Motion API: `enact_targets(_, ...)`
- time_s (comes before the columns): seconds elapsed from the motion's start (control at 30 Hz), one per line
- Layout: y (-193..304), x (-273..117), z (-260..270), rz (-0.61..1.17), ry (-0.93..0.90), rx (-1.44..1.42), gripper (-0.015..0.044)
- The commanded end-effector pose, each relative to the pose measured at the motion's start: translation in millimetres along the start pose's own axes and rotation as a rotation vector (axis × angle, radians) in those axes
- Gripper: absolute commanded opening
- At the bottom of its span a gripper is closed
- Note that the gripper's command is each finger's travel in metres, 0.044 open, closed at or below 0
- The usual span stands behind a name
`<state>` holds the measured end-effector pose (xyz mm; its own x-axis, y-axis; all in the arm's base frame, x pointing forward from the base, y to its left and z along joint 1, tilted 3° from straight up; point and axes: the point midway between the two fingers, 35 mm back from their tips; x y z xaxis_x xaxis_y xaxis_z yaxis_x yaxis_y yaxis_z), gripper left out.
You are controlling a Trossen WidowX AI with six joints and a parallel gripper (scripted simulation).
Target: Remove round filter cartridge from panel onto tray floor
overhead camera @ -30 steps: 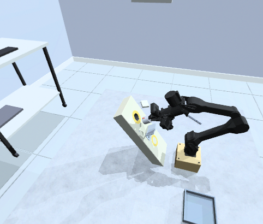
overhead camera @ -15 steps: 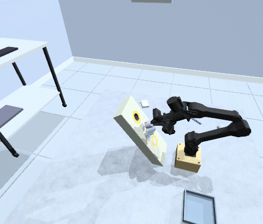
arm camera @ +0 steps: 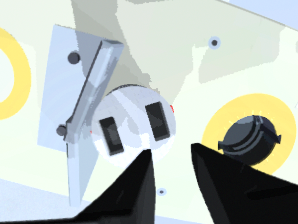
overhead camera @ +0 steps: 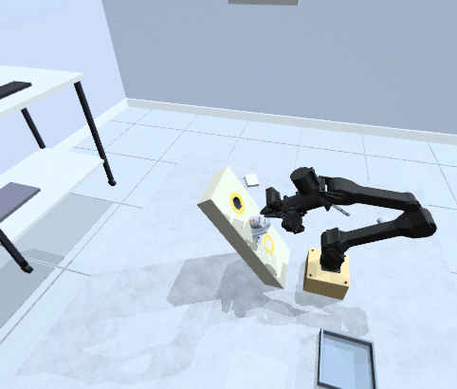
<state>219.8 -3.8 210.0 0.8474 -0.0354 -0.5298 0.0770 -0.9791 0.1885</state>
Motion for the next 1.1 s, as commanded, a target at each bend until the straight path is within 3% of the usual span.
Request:
enact_targets(0.0,5.1,-3.4,-21.5,0.004,0.002,0.004,0.0096)
enact_targets(0.13,13.9,-7.5,-63.3,0.004,0.004,0.004,0.0096)
enact_targets(0.27,15.3,-7.7,-70.2,0.005,0.004,0.004,0.0096)
enact_targets(0.63,27.3,-54.5,-127.6,0.007,0.017,0.003,0.0385)
enact_targets(0.73,25.4,-49.9,-119.2,0.001,-0.015,0.150,0.0306)
enact_targets(1.07,12.7,-26.1,-61.1,0.092,-0.236,1.128,0.0305)
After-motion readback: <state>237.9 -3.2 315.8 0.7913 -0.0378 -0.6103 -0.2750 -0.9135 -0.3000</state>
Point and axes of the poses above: the point midway between the two fingers, 35 mm back from their tips, its own x axis out along the fingers, its own z axis across the jaws, y = z × x, and after that the axes turned 11 degrees about x, right-handed
